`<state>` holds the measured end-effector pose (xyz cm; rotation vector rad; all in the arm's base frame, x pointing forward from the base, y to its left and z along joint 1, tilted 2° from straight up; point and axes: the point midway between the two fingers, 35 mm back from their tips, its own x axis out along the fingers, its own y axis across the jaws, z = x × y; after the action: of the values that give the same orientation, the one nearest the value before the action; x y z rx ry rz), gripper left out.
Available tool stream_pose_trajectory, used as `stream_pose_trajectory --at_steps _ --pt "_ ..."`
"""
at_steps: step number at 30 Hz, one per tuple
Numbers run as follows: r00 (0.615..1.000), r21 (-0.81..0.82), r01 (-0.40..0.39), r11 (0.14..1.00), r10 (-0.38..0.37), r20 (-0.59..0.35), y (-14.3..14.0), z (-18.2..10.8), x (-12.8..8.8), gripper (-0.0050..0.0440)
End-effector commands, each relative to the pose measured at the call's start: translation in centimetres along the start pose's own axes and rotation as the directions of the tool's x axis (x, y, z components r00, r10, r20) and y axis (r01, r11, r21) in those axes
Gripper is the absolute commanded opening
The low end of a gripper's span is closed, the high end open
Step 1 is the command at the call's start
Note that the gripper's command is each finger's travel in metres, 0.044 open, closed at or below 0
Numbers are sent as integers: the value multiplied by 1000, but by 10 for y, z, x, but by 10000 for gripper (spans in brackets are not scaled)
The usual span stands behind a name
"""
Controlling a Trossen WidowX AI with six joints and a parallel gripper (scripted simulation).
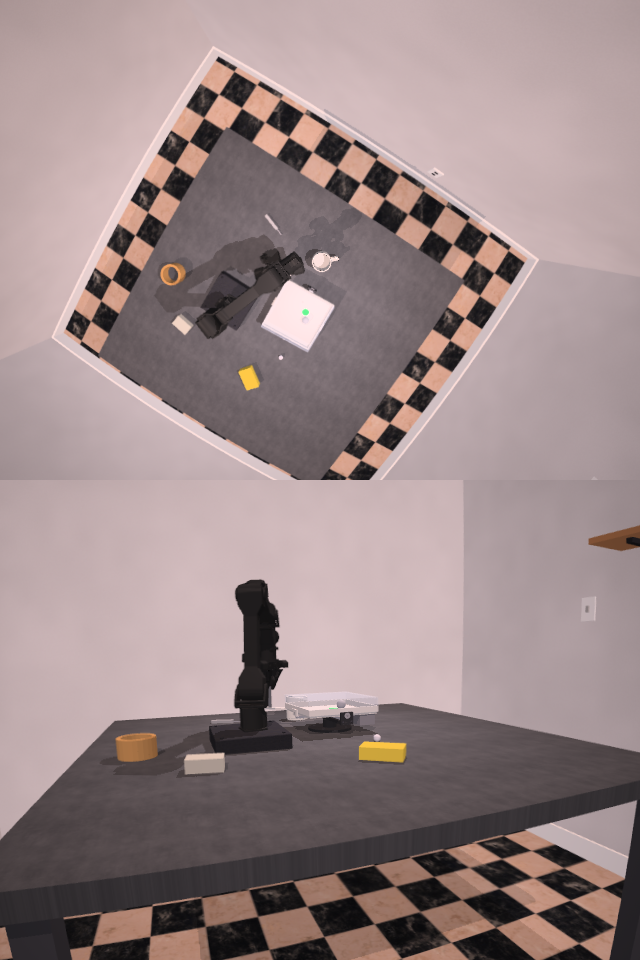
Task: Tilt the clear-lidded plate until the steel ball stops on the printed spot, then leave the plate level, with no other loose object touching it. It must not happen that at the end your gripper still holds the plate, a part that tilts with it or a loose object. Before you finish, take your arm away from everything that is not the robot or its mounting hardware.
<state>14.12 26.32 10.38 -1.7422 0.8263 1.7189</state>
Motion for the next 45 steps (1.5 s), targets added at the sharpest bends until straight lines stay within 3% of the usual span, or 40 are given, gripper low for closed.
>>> stream_pose_trajectory --at_steps 1,45 --pt "1000 -5 -1 1000 1 -10 -3 0 2 150" --pt "1000 -5 -2 1000 2 -15 -1 0 2 150"
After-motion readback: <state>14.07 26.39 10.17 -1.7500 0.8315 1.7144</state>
